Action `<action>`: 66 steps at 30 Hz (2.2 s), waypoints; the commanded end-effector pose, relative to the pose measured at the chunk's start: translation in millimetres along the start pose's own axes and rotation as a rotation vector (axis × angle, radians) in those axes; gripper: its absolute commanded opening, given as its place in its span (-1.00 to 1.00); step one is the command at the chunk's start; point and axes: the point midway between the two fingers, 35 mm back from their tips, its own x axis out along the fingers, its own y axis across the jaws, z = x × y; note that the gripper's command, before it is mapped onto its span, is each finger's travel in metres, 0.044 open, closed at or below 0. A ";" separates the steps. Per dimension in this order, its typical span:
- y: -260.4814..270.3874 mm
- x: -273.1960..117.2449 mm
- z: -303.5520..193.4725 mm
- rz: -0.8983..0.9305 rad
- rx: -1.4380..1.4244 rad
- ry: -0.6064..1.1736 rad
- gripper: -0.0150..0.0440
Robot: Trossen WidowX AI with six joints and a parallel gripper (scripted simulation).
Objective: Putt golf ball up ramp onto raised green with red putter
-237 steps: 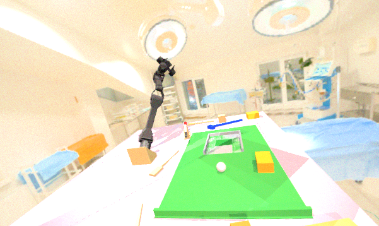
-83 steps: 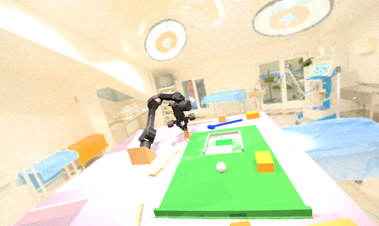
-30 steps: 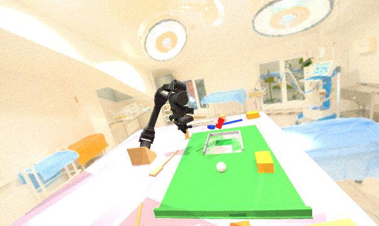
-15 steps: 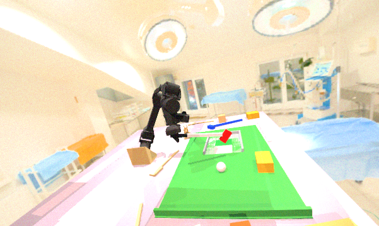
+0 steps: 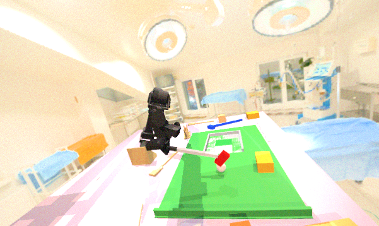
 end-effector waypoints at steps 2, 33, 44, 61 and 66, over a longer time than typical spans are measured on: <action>-3.5 0.7 1.2 -0.010 0.013 -0.005 -0.49; -3.9 63.7 2.2 -0.008 0.012 -0.007 -0.49; -3.9 65.0 1.2 -0.010 0.007 0.004 -0.49; -30.4 68.2 1.4 -0.005 0.013 -0.006 -0.49; 2.6 65.1 7.4 -0.006 0.014 -0.006 -0.49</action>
